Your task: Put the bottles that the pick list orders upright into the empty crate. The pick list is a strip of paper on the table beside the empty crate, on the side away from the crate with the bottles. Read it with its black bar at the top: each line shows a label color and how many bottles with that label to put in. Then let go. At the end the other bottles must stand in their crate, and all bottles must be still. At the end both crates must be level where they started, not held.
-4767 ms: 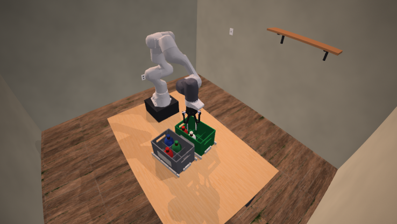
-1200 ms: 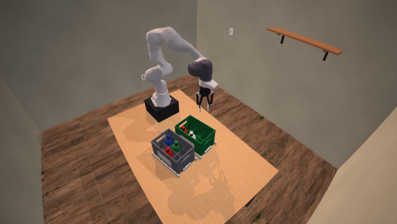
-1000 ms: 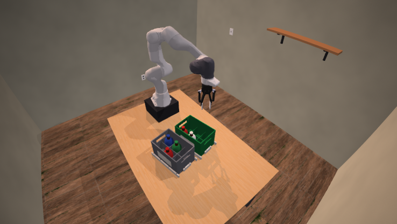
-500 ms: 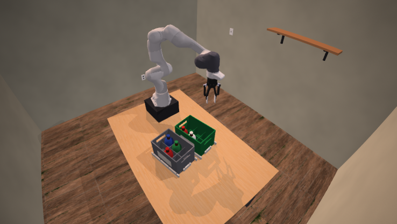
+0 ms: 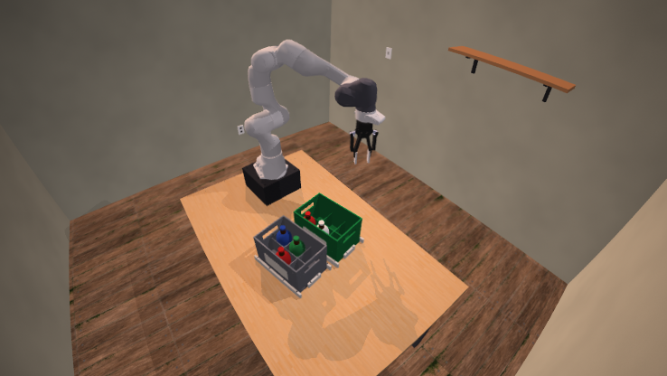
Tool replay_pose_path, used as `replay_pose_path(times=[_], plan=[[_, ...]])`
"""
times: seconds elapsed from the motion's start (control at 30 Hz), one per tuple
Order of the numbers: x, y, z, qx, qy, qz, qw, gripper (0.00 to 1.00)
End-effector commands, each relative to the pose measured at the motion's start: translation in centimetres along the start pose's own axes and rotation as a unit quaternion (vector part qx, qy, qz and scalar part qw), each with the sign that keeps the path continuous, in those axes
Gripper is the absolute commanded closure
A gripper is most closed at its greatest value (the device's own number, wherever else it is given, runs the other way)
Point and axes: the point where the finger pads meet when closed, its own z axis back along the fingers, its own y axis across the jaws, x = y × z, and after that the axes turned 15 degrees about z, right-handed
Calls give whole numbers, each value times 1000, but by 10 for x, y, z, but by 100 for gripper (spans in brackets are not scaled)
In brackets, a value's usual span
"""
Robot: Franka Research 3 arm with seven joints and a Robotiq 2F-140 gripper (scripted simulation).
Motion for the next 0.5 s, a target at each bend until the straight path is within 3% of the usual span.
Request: replay_pose_path(times=[0.0,0.37,0.47], plan=[[12,-12,4,7,-6,-31,999,62],[33,-49,18,7,-6,-31,999,62],[33,-49,18,7,-6,-31,999,62]])
